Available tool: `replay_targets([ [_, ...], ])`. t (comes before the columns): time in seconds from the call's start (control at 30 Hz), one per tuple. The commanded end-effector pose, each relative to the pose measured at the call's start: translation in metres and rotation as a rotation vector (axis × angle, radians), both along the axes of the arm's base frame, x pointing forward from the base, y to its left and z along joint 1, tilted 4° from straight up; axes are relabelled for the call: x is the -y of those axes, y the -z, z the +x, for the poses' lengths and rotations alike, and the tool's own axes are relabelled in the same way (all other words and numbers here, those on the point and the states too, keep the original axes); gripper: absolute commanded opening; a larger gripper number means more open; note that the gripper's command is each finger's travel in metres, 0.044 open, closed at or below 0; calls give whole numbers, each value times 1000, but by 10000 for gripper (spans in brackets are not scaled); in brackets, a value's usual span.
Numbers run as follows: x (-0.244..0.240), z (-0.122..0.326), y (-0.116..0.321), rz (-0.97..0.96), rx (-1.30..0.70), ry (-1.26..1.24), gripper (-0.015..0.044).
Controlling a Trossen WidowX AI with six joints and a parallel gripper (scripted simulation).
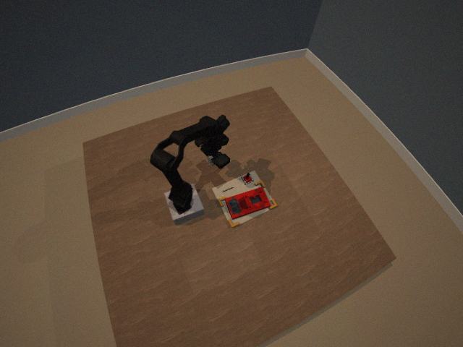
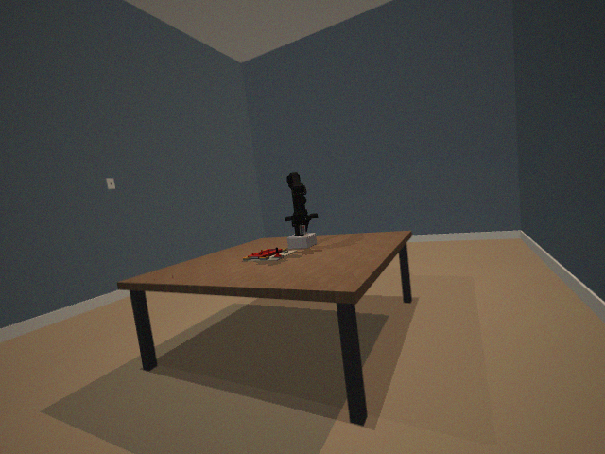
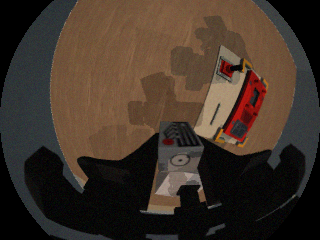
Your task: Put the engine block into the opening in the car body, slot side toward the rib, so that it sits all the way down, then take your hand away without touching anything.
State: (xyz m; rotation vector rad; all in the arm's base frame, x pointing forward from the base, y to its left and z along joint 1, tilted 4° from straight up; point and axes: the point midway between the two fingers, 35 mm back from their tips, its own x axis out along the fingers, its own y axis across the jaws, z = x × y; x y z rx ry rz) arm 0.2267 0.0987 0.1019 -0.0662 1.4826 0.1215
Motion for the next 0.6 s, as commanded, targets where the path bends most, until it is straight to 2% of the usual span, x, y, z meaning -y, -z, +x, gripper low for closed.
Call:
replay_targets([
  [0.0,0,-2,1,4,15,-3,0],
  [0.23,1,-4,0,13,104,-2,0],
  [0.57,2,-15,4,46,424,4,0],
])
